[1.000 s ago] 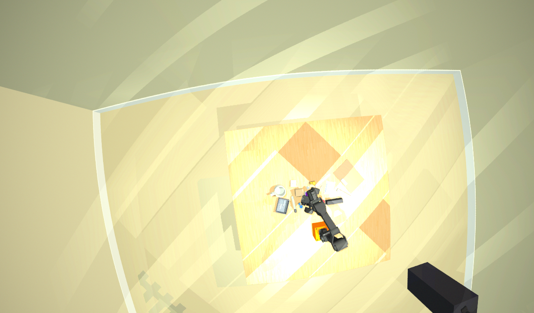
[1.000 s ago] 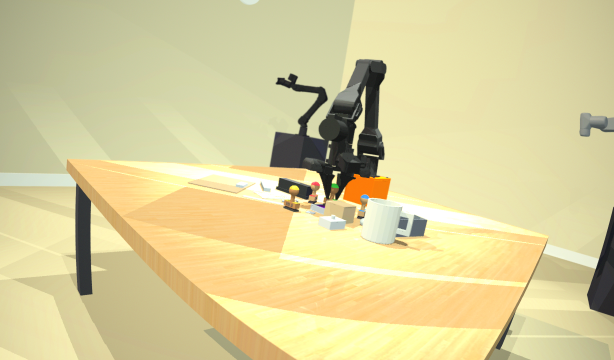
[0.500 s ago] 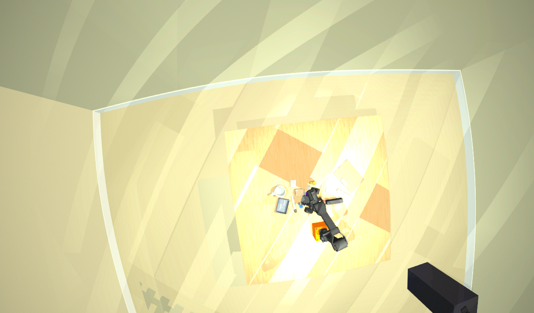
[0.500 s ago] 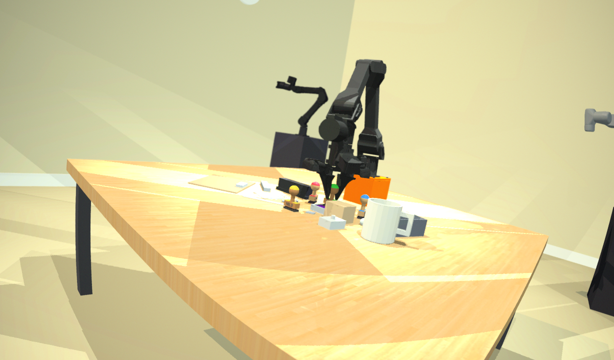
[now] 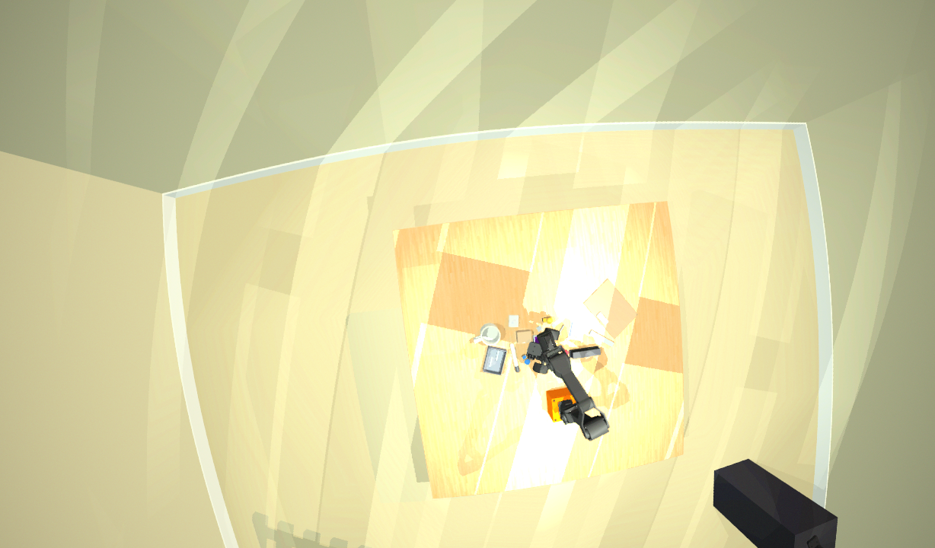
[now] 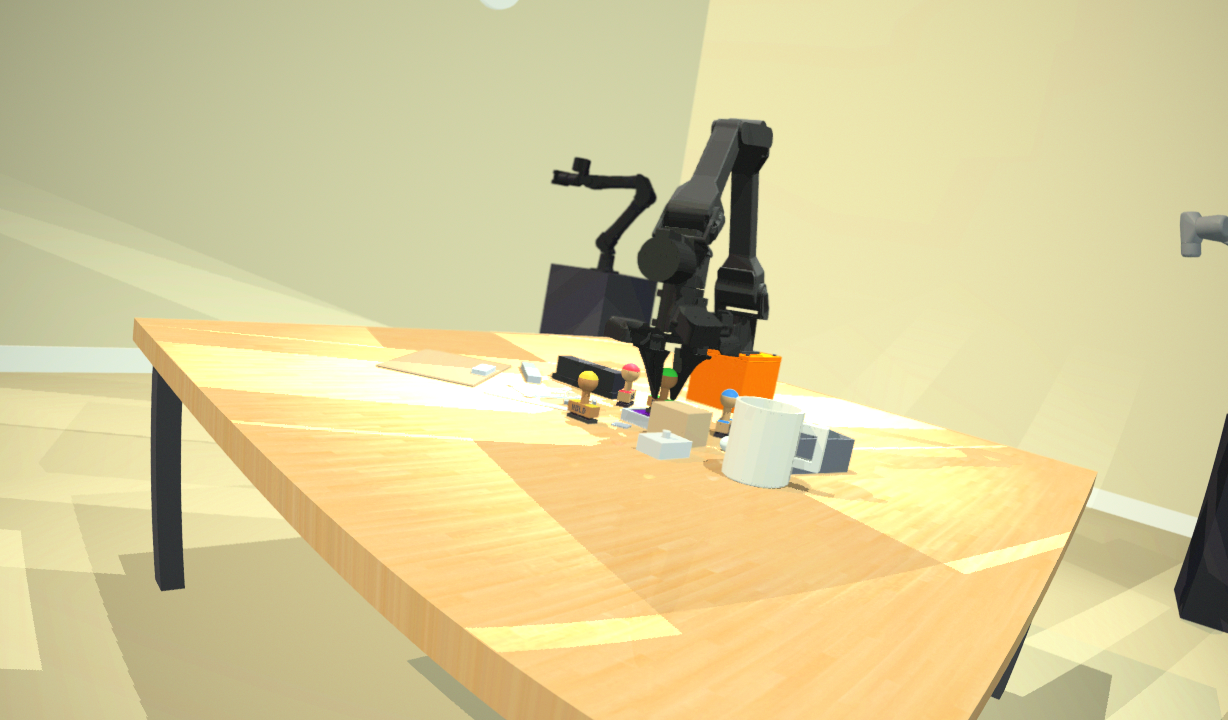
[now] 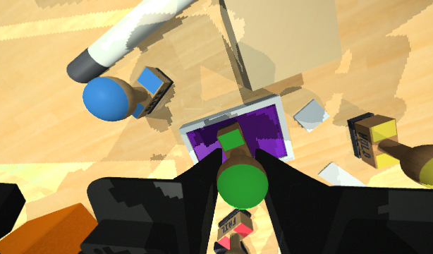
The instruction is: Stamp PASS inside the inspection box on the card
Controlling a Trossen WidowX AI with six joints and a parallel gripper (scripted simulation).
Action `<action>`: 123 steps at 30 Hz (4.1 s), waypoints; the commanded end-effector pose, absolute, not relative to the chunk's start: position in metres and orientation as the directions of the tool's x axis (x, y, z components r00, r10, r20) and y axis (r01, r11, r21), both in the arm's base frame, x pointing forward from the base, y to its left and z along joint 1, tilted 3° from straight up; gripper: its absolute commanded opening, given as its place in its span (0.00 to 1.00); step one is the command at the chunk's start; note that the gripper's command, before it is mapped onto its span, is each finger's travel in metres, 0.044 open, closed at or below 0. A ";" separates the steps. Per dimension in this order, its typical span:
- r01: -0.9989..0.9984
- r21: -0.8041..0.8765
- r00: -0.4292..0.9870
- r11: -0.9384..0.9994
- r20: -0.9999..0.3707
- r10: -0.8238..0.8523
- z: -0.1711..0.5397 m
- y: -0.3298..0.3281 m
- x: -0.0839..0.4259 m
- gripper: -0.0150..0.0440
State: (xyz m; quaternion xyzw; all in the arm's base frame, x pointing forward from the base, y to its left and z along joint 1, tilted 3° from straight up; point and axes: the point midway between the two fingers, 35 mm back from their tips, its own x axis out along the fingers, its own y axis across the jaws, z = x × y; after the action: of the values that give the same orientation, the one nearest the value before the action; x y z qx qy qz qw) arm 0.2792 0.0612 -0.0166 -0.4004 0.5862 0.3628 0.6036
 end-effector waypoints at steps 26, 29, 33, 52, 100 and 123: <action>-0.908 -0.060 0.050 0.416 -0.998 -0.034 -0.020 0.061 0.280 0.25; -0.908 -0.060 0.050 0.416 -0.998 -0.034 -0.020 0.061 0.280 0.25; -0.908 -0.060 0.050 0.416 -0.998 -0.034 -0.020 0.061 0.280 0.25; -0.908 -0.060 0.050 0.416 -0.998 -0.034 -0.019 0.061 0.280 0.25; -0.908 -0.060 0.051 0.416 -0.998 -0.033 0.030 0.063 0.279 0.25; -0.996 -0.051 0.049 0.077 -0.998 -0.036 0.043 0.021 0.294 0.25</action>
State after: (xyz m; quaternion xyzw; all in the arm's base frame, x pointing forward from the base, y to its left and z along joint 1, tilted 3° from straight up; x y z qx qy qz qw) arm 0.2905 0.0307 0.0430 -0.4820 0.5307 0.4385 0.5420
